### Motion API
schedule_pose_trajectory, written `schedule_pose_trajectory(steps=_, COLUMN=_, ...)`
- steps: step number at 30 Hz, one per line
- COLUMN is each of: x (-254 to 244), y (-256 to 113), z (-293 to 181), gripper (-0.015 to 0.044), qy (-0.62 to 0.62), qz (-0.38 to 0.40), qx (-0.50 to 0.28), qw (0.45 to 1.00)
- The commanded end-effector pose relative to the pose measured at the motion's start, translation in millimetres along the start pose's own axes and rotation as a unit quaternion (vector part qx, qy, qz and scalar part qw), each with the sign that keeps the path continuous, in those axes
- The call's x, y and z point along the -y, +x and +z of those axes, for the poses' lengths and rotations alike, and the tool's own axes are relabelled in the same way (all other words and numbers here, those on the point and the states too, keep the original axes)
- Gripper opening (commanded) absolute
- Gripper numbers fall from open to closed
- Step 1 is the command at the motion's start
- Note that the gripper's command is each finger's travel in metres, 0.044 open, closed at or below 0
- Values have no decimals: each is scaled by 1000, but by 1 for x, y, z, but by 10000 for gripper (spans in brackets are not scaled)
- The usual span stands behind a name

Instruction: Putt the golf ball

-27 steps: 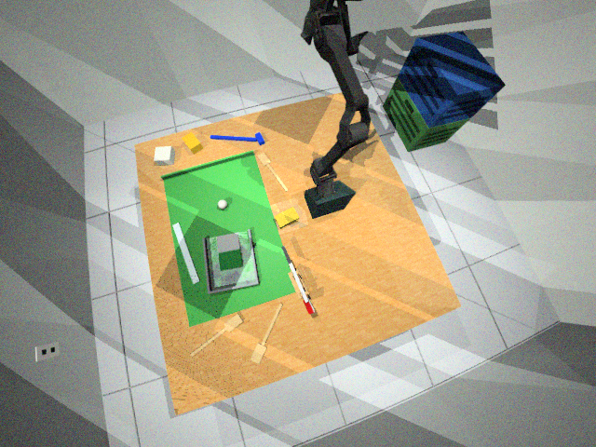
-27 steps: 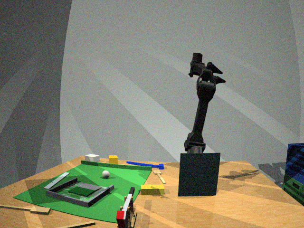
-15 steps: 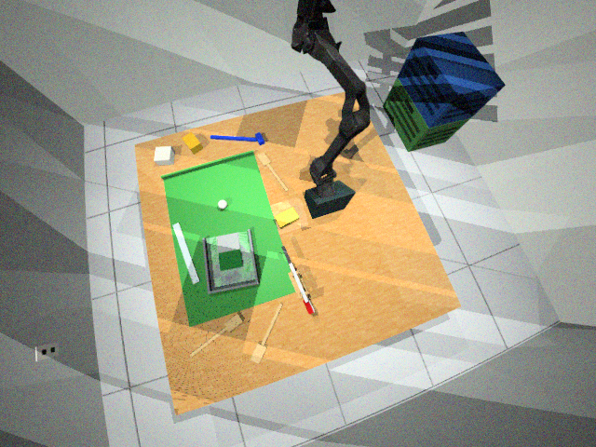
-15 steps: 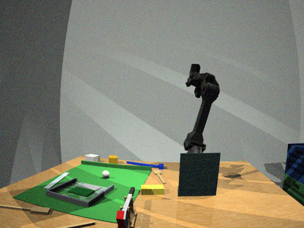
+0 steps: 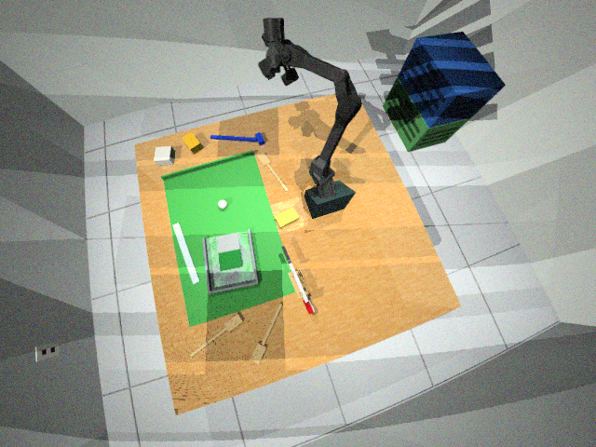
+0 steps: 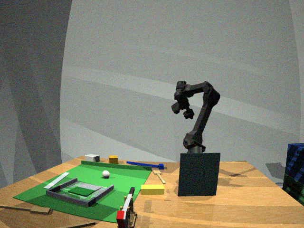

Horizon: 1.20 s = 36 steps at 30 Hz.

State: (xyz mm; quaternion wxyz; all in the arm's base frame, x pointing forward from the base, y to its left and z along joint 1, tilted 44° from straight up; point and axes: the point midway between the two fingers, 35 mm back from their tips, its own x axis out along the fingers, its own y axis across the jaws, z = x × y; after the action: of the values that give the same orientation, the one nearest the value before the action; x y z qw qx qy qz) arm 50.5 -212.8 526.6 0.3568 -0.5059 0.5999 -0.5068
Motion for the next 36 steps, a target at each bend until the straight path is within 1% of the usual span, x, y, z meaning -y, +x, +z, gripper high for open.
schedule_pose_trajectory(steps=1, x=-10, y=1, z=61, gripper=440, qy=-24, qz=5, qx=73, qw=997)
schedule_pose_trajectory(steps=6, x=-25, y=-17, z=135, gripper=440, qy=-74, qz=5, qx=173, qw=982)
schedule_pose_trajectory(steps=13, x=-59, y=-55, z=225, gripper=440, qy=-111, qz=20, qx=279, qw=954)
schedule_pose_trajectory(steps=17, x=-89, y=-92, z=279, gripper=440, qy=-139, qz=35, qx=347, qw=927)
schedule_pose_trajectory(steps=22, x=-135, y=-151, z=333, gripper=440, qy=-179, qz=56, qx=424, qw=886)
schedule_pose_trajectory(steps=26, x=-179, y=-203, z=363, gripper=440, qy=-215, qz=75, qx=478, qw=848)
schedule_pose_trajectory(steps=29, x=-214, y=-243, z=378, gripper=440, qy=-245, qz=90, qx=512, qw=818)
schedule_pose_trajectory(steps=33, x=-264, y=-295, z=386, gripper=440, qy=-287, qz=110, qx=550, qw=777)
schedule_pose_trajectory(steps=36, x=-305, y=-333, z=384, gripper=440, qy=-322, qz=125, qx=571, qw=744)
